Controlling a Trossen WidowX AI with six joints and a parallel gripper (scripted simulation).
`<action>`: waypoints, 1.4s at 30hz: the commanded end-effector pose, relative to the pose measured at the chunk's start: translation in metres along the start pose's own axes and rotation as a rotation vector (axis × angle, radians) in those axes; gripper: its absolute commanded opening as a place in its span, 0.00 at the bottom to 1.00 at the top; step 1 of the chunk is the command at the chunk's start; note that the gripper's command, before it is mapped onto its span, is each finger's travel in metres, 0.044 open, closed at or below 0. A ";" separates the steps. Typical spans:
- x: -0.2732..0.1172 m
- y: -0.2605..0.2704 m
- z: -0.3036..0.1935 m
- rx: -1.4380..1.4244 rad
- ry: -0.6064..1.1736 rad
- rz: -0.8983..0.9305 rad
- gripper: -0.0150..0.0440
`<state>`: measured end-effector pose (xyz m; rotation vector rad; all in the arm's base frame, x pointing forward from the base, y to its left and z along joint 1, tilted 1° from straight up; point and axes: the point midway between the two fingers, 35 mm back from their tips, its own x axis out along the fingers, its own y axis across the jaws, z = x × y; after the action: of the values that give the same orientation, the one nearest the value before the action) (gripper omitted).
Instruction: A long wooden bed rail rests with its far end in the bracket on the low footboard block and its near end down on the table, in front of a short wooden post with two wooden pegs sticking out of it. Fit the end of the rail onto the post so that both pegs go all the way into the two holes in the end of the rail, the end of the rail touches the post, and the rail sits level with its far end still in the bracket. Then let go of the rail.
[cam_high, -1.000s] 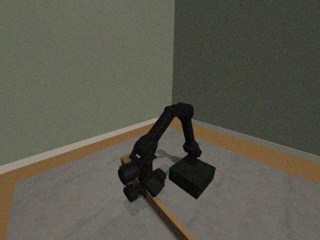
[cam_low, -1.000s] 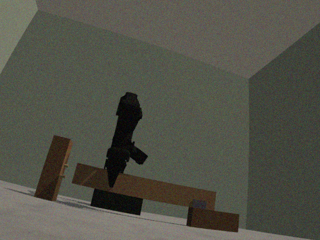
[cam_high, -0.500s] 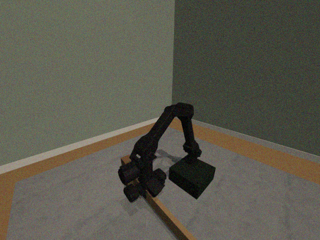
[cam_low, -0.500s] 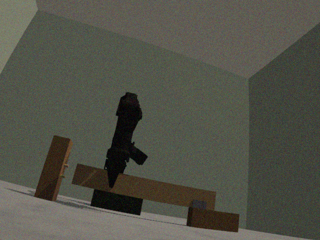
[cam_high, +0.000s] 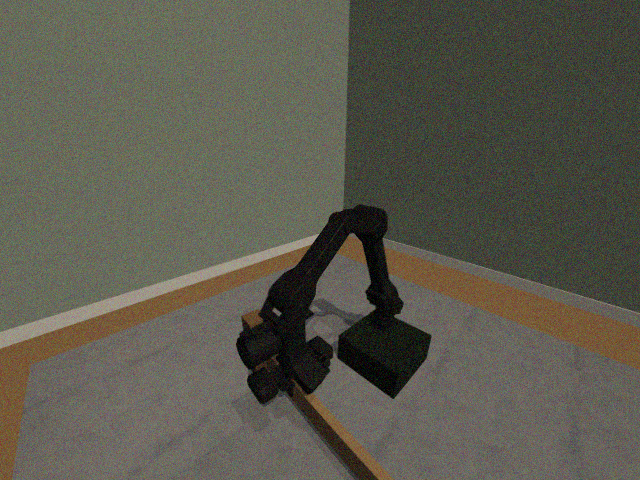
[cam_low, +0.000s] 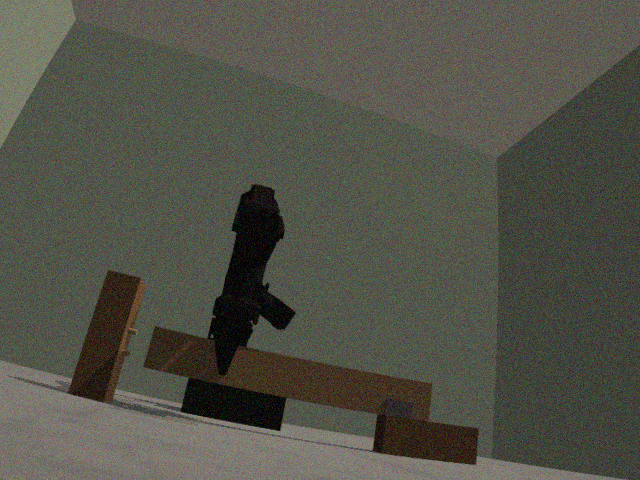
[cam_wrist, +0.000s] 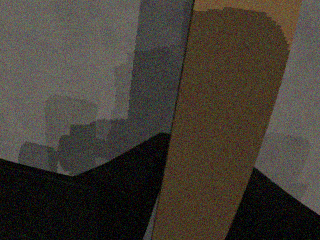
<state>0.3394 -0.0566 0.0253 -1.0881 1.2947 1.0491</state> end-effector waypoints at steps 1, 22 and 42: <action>-0.003 0.000 0.000 0.001 -0.002 -0.003 0.25; 0.001 -0.001 0.000 0.001 -0.002 -0.003 0.25; -0.003 -0.002 0.000 0.001 -0.002 -0.003 0.25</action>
<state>0.3395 -0.0567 0.0252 -1.0871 1.2960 1.0504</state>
